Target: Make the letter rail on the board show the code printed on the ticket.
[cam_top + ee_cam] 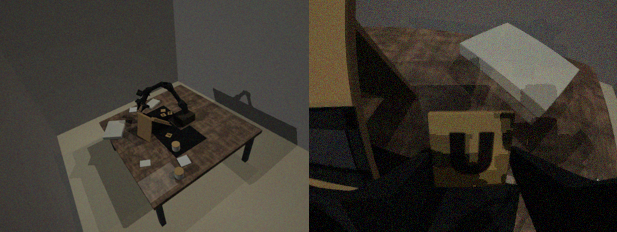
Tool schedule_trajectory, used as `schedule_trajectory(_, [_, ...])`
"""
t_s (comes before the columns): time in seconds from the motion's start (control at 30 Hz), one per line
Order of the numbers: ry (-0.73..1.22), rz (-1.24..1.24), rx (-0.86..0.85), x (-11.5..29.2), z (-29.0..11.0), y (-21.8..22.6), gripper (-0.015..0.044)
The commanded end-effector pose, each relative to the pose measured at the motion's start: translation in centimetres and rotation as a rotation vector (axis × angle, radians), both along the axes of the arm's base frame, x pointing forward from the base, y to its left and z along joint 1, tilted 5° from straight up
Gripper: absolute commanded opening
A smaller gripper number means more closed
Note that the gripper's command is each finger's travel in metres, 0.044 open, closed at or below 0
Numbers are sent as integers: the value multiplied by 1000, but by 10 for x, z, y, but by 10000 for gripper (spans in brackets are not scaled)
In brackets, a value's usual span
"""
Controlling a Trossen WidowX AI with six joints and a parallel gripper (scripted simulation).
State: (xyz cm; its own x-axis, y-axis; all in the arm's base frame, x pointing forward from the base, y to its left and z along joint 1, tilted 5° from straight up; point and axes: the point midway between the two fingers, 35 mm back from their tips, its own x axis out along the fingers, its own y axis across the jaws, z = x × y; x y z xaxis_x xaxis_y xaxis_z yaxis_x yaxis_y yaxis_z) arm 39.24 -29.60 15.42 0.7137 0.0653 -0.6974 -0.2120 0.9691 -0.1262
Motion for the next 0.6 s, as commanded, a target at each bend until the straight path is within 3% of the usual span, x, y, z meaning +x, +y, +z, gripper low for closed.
schedule_trajectory(0.0, [4,-3,3,-1,-3,2,0])
schedule_trajectory(0.57, [4,-3,4,-3,-5,9,0])
